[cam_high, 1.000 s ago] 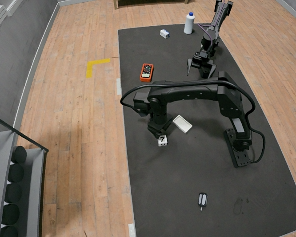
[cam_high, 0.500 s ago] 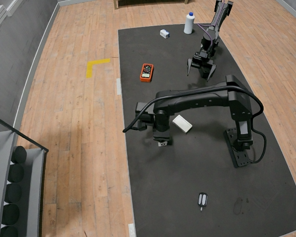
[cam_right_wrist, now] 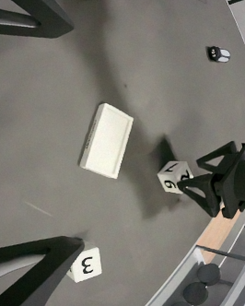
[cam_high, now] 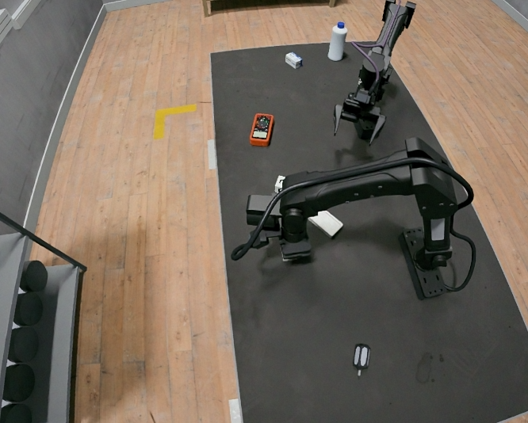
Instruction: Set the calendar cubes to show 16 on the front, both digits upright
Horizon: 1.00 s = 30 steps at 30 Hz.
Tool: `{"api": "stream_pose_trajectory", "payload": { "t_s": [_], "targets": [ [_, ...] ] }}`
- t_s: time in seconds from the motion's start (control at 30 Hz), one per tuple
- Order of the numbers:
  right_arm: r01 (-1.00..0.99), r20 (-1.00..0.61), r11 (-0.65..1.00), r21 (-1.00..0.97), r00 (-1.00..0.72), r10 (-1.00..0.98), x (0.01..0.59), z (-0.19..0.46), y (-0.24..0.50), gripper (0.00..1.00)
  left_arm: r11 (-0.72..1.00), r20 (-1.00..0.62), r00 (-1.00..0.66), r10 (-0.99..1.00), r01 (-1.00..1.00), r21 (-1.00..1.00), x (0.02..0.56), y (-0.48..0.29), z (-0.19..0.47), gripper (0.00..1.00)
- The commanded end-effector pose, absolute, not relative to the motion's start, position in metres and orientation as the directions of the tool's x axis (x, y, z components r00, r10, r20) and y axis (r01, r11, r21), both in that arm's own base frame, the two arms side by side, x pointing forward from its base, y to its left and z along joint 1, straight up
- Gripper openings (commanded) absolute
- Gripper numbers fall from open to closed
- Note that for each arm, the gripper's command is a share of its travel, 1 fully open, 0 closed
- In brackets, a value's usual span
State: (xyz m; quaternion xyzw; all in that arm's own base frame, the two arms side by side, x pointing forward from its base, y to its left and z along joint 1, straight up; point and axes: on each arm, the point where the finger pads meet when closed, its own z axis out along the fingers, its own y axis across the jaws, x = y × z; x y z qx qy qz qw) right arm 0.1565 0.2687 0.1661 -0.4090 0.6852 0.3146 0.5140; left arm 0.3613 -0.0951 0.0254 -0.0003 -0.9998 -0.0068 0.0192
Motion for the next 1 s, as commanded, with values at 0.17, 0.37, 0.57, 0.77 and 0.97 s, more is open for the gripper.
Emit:
{"api": "stream_pose_trajectory", "payload": {
  "t_s": [0.17, 0.37, 0.57, 0.77, 0.97],
  "targets": [
    [-0.882, -0.966, 0.470, 0.006, -0.127, -0.226, 0.159, 0.171, 0.270, 1.00, 1.000, -0.016, -1.000, -0.014, -0.014, -0.005, 0.368, -0.096, 0.039, 0.64],
    [-0.882, -0.966, 0.470, 0.006, -0.127, -0.226, 0.159, 0.171, 0.270, 1.00, 1.000, -0.009, -1.000, -0.014, -0.014, -0.002, 0.373, -0.098, 0.022, 0.64],
    [-0.882, -0.966, 0.470, 0.006, -0.127, -0.226, 0.159, 0.171, 0.270, 1.00, 1.000, -0.018, -1.000, -0.014, -0.014, -0.005, 0.375, -0.098, 0.017, 0.64],
    [-0.882, -0.966, 0.470, 0.006, -0.127, -0.226, 0.159, 0.171, 0.270, 1.00, 1.000, -0.009, -1.000, -0.014, -0.014, -0.002, 0.374, -0.098, 0.007, 0.64],
    [-0.882, -0.966, 0.470, 0.006, -0.127, -0.226, 0.159, 0.171, 0.270, 1.00, 1.000, -0.017, -1.000, -0.014, -0.014, -0.005, 0.375, -0.098, 0.001, 0.64]
  ]
}}
